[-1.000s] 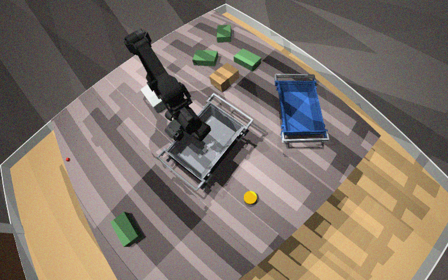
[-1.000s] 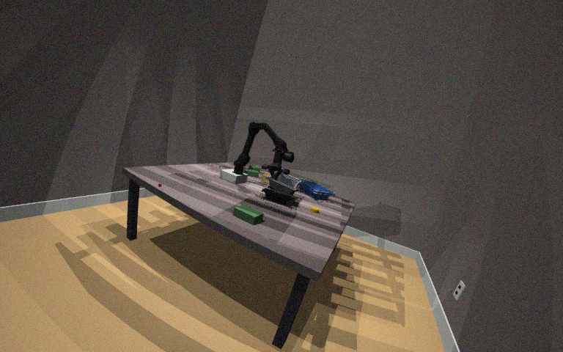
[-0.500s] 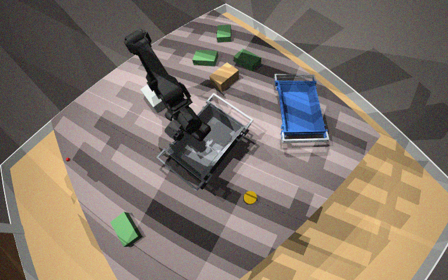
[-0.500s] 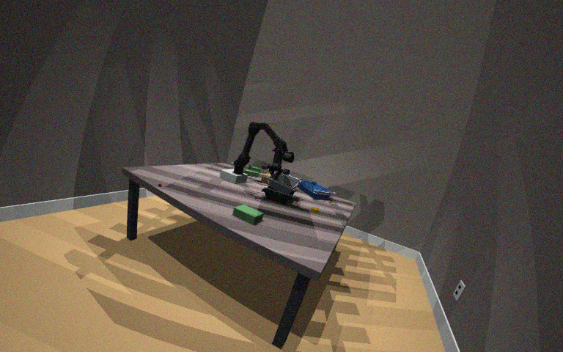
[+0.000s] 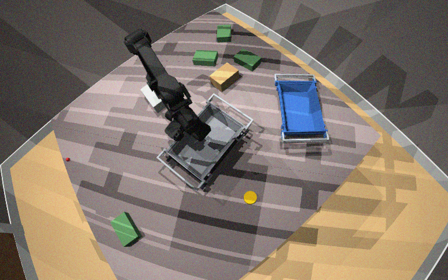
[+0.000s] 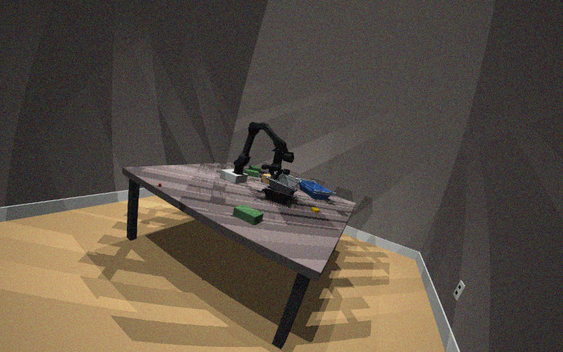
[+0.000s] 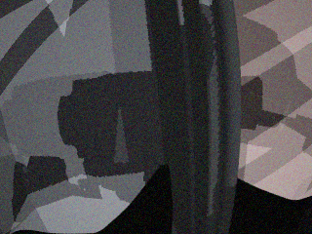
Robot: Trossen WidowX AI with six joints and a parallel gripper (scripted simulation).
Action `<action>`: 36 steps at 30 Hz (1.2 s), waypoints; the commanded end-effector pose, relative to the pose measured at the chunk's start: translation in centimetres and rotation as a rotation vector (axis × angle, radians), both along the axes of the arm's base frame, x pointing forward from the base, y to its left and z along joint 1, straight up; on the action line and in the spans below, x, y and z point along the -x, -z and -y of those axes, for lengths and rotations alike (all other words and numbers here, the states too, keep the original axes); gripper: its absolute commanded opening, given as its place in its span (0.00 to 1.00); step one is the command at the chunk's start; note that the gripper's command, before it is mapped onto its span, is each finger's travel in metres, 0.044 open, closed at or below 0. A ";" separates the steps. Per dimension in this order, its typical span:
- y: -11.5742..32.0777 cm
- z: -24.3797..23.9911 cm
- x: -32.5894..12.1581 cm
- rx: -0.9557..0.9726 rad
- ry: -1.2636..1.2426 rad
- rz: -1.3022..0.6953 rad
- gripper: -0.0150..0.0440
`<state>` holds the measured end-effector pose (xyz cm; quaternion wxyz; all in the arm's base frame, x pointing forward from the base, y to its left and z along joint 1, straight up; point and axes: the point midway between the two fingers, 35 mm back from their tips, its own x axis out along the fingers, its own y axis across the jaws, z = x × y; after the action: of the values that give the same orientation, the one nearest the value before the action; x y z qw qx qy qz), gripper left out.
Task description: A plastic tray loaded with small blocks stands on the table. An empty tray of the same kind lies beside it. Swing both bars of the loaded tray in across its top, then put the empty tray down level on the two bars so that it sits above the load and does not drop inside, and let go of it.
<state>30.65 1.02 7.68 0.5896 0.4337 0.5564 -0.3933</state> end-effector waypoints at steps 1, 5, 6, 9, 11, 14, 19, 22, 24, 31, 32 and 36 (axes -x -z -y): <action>1.2 0.2 0.7 0.011 -0.002 -0.034 0.25; 1.5 0.3 0.9 0.014 -0.003 -0.042 0.25; 1.5 0.3 0.9 0.014 -0.003 -0.042 0.25; 1.5 0.3 0.9 0.014 -0.003 -0.042 0.25; 1.5 0.3 0.9 0.014 -0.003 -0.042 0.25; 1.5 0.3 0.9 0.014 -0.003 -0.042 0.25; 1.5 0.3 0.9 0.014 -0.003 -0.042 0.25; 1.5 0.3 0.9 0.014 -0.003 -0.042 0.25; 1.5 0.3 0.9 0.014 -0.003 -0.042 0.25; 1.5 0.3 0.9 0.014 -0.003 -0.042 0.25; 1.5 0.3 0.9 0.014 -0.003 -0.042 0.25; 1.5 0.3 0.9 0.014 -0.003 -0.042 0.25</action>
<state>30.50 0.98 7.07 0.5901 0.4339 0.5560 -0.3929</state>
